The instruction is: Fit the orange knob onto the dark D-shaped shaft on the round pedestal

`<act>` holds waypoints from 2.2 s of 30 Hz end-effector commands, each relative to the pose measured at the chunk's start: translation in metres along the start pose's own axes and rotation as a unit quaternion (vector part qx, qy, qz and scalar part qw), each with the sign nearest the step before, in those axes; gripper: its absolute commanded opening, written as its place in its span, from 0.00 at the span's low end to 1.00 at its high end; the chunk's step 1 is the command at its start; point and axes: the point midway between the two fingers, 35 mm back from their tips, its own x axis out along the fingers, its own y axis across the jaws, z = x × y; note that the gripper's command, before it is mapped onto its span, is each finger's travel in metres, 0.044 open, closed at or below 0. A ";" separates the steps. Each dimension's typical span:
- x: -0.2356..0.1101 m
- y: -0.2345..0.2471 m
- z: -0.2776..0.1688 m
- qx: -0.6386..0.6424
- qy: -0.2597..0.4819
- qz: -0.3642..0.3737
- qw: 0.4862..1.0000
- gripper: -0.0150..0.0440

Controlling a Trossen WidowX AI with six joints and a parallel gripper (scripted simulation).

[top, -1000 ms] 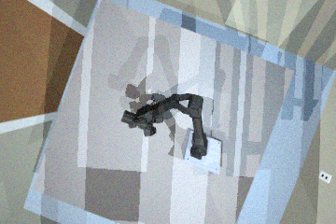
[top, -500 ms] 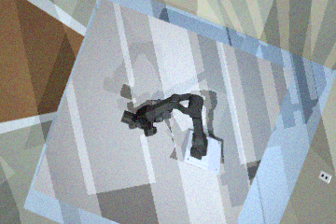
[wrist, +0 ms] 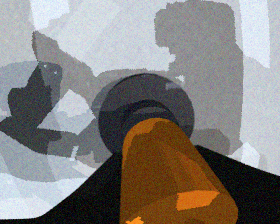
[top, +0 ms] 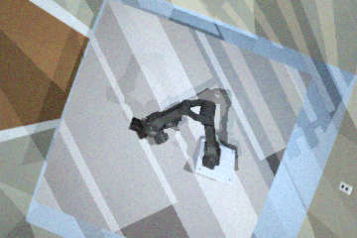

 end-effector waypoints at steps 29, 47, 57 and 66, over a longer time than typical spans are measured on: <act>0.000 0.000 0.000 -0.106 0.001 0.000 0.994 0.25; -0.003 -0.001 0.000 -0.189 0.001 0.000 0.982 0.25; 0.001 0.000 0.000 -0.210 0.001 0.000 0.978 0.25; 0.001 0.000 0.000 -0.210 0.001 0.000 0.978 0.25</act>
